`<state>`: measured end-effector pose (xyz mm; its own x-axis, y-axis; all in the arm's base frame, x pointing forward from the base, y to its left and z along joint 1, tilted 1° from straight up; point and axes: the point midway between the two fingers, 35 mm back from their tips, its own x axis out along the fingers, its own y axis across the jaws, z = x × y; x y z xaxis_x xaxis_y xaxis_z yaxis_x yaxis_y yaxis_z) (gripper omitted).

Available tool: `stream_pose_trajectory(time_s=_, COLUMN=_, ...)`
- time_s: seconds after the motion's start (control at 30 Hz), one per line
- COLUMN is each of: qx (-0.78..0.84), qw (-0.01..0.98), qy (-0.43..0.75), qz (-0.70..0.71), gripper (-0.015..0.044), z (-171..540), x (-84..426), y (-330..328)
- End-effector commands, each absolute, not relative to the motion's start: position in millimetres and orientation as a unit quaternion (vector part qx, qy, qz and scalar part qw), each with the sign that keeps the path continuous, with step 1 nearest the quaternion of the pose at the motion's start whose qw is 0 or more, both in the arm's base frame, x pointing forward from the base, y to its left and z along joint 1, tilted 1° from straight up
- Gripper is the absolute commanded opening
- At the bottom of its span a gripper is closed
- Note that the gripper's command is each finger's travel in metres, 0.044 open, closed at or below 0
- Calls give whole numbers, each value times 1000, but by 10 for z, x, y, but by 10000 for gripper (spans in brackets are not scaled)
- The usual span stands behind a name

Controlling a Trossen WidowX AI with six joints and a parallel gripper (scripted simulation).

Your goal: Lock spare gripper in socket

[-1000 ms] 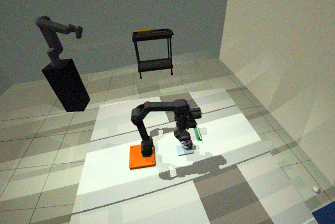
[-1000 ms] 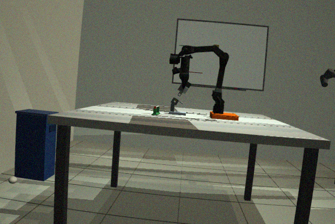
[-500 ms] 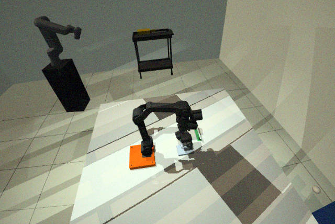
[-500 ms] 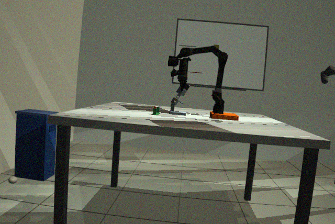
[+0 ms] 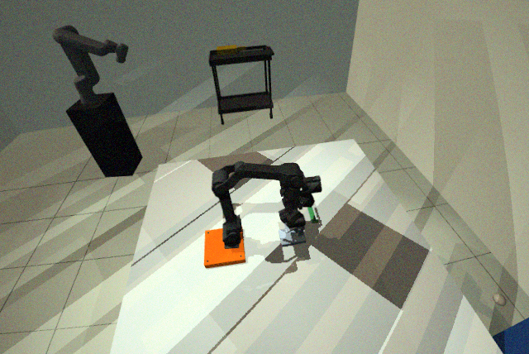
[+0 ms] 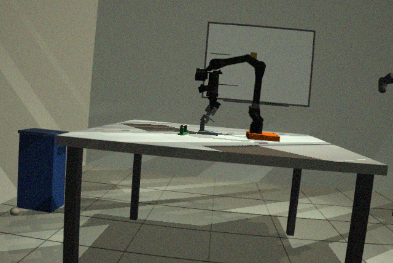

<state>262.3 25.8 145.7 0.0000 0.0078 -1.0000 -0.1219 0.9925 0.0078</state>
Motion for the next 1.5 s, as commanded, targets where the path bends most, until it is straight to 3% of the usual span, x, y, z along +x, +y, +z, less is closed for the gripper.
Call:
stream_pose_trajectory(time_s=0.0, qx=-39, qw=706, qy=706, qz=48, gripper=0, z=1412, x=2646, y=271)
stream_pose_trajectory(time_s=0.9, qx=-41, qw=705, qy=706, qz=47, gripper=0, z=1288, x=2710, y=271)
stream_pose_trajectory(time_s=1.47, qx=-41, qw=705, qy=706, qz=47, gripper=440, z=1288, x=2710, y=271)
